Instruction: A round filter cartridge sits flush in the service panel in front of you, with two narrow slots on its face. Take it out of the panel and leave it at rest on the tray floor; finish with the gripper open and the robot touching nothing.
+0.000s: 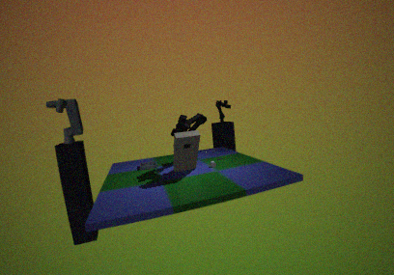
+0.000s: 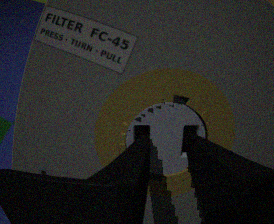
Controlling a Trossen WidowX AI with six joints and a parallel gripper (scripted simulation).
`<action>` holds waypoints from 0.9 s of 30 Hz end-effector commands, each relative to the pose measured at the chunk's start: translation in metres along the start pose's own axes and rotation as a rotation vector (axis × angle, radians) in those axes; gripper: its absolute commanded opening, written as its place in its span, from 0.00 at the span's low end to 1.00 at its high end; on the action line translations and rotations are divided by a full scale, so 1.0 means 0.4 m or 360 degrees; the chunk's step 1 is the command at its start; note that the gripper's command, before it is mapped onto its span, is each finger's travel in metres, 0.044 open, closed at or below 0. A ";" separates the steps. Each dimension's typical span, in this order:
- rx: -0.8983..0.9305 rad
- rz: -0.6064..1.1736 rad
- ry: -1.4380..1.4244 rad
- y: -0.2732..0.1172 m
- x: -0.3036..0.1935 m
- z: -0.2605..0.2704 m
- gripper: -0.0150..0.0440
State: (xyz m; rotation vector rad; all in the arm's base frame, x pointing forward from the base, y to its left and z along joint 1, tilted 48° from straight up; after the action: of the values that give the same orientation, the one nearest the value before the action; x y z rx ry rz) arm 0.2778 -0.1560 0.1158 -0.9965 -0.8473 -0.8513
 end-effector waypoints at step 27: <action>-0.0001 0.0003 0.0007 0.035 -0.001 0.000 0.43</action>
State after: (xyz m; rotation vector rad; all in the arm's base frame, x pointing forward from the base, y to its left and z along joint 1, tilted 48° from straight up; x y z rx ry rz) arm 0.2872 -0.1533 0.1125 -0.9928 -0.8499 -0.8548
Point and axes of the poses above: the point midway between the two fingers, 35 mm back from their tips, its own y axis out along the fingers, its own z axis across the jaws, x = y × z, the point moved 4 cm from there along -y, back along the fingers, and after that the axes turned 9 degrees about -y, right-handed, at the moved point
